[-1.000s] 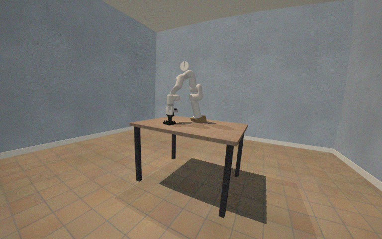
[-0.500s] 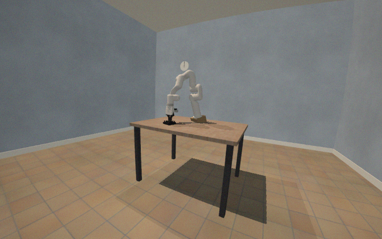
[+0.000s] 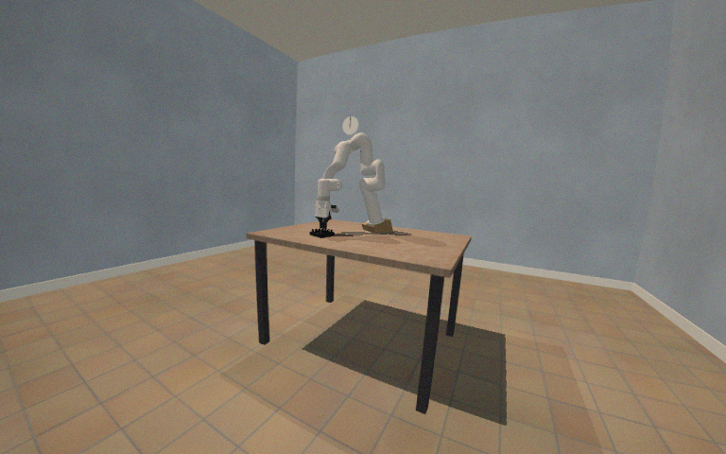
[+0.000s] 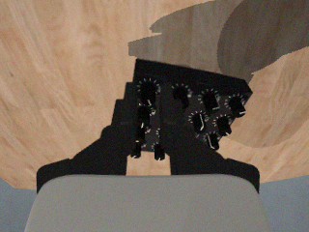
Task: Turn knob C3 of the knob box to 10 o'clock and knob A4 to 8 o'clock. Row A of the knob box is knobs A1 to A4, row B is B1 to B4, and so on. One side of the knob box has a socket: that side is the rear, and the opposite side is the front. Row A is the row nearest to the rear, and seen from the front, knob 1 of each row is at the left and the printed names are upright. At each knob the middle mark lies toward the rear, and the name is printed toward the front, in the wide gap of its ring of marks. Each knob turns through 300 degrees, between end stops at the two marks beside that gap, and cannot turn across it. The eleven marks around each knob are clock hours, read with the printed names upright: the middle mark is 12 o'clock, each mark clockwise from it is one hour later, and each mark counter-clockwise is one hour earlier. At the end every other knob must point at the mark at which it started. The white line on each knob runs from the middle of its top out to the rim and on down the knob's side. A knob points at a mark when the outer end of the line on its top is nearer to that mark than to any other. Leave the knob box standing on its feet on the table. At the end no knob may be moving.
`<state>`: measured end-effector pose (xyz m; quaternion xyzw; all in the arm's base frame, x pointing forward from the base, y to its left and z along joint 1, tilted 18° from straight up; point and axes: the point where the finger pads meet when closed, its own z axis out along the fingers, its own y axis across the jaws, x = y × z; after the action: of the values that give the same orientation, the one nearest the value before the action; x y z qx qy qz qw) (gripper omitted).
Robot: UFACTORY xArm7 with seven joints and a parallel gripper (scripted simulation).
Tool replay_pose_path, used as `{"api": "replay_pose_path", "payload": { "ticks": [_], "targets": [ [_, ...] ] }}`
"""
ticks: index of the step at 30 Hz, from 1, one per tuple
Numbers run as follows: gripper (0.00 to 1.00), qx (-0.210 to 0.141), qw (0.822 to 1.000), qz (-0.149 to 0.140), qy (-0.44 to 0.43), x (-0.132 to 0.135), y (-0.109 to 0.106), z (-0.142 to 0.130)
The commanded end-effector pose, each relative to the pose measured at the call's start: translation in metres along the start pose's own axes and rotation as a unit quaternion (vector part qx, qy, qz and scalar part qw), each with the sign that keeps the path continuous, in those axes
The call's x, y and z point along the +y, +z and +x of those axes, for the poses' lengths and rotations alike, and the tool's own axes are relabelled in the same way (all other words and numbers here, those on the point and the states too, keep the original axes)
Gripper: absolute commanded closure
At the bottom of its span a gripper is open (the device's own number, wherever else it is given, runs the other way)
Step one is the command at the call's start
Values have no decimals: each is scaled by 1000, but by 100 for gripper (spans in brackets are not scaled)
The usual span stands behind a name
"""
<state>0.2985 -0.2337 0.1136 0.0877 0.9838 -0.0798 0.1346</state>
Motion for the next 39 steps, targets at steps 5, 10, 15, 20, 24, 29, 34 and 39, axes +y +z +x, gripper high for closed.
{"api": "replay_pose_path", "payload": {
  "ticks": [5,10,15,20,24,29,34,39],
  "targets": [
    [81,-2,1000,1,0,-1,-22,-1],
    [81,-2,1000,1,0,-1,-30,-1],
    [81,-2,1000,1,0,-1,-32,-1],
    [81,-2,1000,1,0,-1,-32,-1],
    [81,-2,1000,1,0,-1,-32,-1],
    [81,-2,1000,1,23,8,-36,-9],
    [81,-2,995,0,98,41,-49,-33],
    [81,-2,994,0,110,47,-51,-36]
  ]
}}
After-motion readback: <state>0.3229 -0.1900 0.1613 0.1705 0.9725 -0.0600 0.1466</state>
